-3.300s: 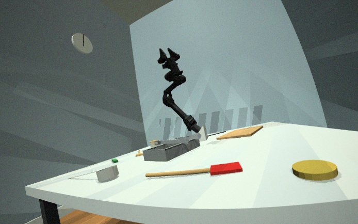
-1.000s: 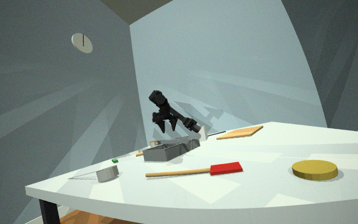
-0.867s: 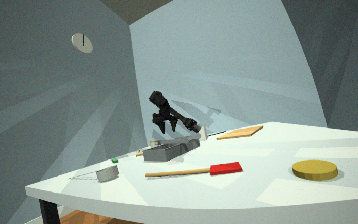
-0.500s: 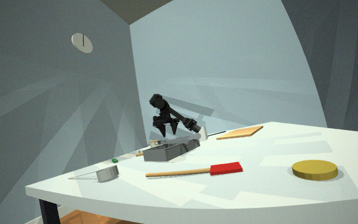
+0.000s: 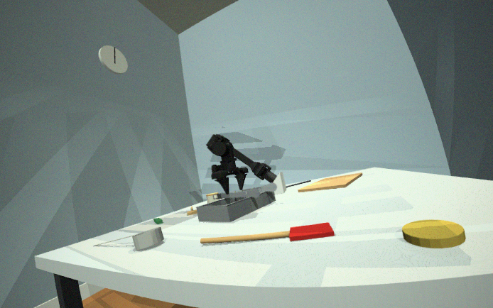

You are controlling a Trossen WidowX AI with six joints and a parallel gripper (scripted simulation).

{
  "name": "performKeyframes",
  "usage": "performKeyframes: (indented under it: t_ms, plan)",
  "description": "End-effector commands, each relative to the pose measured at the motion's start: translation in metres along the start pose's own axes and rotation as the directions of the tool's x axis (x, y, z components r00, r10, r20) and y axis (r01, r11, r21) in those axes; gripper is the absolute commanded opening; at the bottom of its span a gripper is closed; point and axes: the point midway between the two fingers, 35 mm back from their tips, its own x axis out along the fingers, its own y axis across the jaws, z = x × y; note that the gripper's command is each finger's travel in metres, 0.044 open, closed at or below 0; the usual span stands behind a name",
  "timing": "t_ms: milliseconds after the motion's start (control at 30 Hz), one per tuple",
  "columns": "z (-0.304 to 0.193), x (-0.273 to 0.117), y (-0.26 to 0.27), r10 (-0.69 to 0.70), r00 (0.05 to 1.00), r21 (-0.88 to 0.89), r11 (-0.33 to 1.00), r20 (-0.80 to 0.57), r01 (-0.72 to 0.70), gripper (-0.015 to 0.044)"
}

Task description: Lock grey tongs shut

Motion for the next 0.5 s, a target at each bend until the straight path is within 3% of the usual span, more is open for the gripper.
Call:
performKeyframes:
  t_ms: [0,467]
  plan:
    - [0.001,0.007,0.0,-0.001,1.0,-0.004,1.0,0.005,0.001,0.044]
    - [0.002,0.029,-0.001,0.0,1.0,-0.003,1.0,0.007,0.0,0.044]
